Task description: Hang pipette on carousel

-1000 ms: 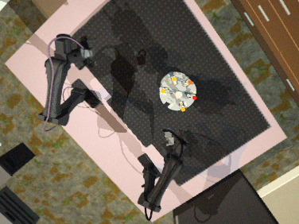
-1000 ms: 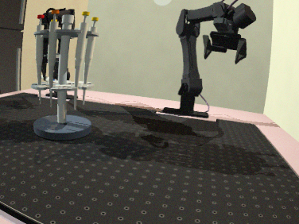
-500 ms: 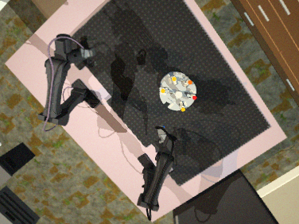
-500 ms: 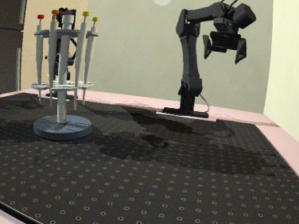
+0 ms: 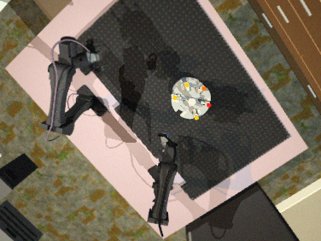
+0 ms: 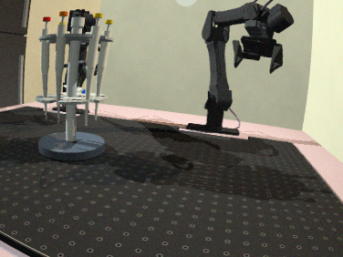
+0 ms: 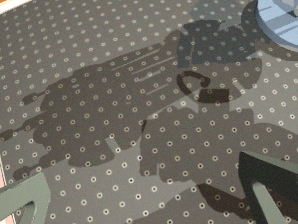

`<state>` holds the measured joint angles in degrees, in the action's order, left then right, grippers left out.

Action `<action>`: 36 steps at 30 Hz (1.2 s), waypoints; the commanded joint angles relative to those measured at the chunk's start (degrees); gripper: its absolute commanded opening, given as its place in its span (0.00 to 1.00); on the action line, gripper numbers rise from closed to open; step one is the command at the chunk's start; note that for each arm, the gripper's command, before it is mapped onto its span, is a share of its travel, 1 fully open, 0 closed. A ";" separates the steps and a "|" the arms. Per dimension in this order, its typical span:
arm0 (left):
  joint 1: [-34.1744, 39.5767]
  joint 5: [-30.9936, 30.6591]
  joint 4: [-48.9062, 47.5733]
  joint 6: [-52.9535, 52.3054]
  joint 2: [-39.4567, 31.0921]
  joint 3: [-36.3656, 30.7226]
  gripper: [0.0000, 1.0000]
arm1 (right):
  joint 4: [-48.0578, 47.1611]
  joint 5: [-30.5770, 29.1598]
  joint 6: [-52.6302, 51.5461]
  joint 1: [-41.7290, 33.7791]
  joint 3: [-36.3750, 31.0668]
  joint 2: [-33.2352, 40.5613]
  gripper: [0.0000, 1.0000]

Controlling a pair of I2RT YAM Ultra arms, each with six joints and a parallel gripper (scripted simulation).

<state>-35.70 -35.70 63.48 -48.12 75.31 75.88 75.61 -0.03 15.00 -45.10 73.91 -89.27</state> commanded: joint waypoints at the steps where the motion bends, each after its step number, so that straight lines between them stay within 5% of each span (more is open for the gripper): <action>1: -0.53 -1.18 -0.66 -0.41 0.08 0.87 1.00 | 0.02 0.24 -3.63 -2.54 2.56 -0.86 0.12; 15: -0.53 -1.18 -0.66 -0.41 0.08 0.87 1.00 | 0.72 0.13 -11.70 -10.58 5.24 -2.21 0.12; 25: -0.53 -1.18 -0.66 -0.41 0.08 0.87 1.00 | 0.15 0.29 -31.65 -11.44 5.73 -2.62 0.12; 36: -0.53 -1.18 -0.66 -0.41 0.08 0.87 1.00 | 0.89 -0.27 -31.41 -9.51 10.07 -7.73 0.12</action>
<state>-35.70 -35.70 63.48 -48.12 75.31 75.88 76.23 0.10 -15.75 -55.77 80.79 -95.57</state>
